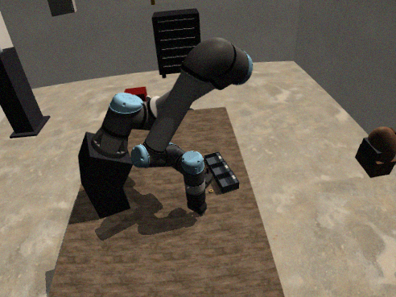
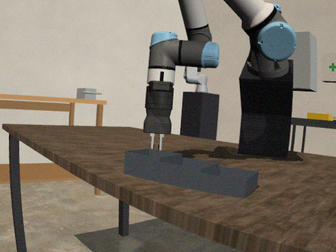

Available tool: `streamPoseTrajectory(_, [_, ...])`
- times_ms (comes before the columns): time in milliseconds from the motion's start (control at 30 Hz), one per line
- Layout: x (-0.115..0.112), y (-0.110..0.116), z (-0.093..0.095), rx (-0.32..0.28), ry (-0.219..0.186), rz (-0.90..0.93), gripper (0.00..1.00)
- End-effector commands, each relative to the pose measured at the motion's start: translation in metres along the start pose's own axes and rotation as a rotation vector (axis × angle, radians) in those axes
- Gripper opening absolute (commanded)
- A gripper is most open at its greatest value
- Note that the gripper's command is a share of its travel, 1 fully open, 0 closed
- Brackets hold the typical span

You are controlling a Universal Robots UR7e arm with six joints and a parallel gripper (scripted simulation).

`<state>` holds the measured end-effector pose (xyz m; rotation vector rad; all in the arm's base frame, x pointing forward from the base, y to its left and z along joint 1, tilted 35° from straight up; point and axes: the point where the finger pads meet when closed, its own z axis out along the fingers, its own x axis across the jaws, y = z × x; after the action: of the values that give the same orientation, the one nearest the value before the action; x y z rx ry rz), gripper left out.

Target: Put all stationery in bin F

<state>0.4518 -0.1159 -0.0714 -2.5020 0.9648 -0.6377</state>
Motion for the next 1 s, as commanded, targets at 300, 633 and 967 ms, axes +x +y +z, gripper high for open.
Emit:
streamPoseTrajectory(300, [0.000,0.000,0.000,0.000,0.001,0.000,0.32])
streamPoseTrajectory(633, [0.000,0.000,-0.027,0.000,0.001,0.000,0.32])
streamPoseTrajectory(967, [0.000,0.000,-0.053,0.000,0.001,0.000,0.32])
